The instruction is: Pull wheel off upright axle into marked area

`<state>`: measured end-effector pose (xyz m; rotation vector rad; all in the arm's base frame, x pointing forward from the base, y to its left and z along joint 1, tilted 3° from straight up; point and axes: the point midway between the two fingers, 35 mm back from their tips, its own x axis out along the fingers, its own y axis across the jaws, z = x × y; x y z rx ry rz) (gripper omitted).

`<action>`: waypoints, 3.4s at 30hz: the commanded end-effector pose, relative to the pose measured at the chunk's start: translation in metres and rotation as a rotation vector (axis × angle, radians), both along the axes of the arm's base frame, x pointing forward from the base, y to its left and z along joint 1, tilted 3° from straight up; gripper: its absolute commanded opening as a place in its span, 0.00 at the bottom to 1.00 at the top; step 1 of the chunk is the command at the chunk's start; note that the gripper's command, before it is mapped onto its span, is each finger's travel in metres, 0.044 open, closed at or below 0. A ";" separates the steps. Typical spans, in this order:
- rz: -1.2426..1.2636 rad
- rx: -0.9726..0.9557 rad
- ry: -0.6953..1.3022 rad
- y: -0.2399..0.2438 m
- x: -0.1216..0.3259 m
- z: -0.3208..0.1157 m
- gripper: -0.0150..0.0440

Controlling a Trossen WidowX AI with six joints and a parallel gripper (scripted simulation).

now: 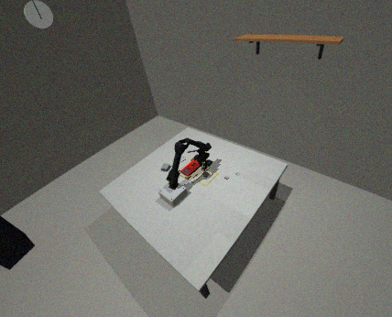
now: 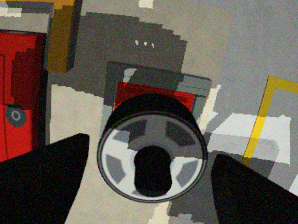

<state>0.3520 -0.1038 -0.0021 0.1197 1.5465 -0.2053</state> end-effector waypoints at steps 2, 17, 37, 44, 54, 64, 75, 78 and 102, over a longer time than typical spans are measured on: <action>0.000 0.000 0.000 0.000 0.000 0.000 0.56; 0.000 0.000 -0.001 0.000 0.000 0.003 0.25; 0.001 0.001 -0.004 0.000 0.000 0.009 0.25; 0.001 0.001 -0.005 0.000 0.000 0.012 0.25; 0.002 0.001 -0.006 0.001 0.000 0.015 0.25; 0.002 0.001 -0.008 0.001 0.000 0.018 0.25; 0.003 0.001 -0.009 0.001 0.000 0.022 0.25; 0.003 0.001 -0.010 0.001 0.000 0.023 0.25; 0.004 0.001 -0.013 0.001 0.000 0.031 0.25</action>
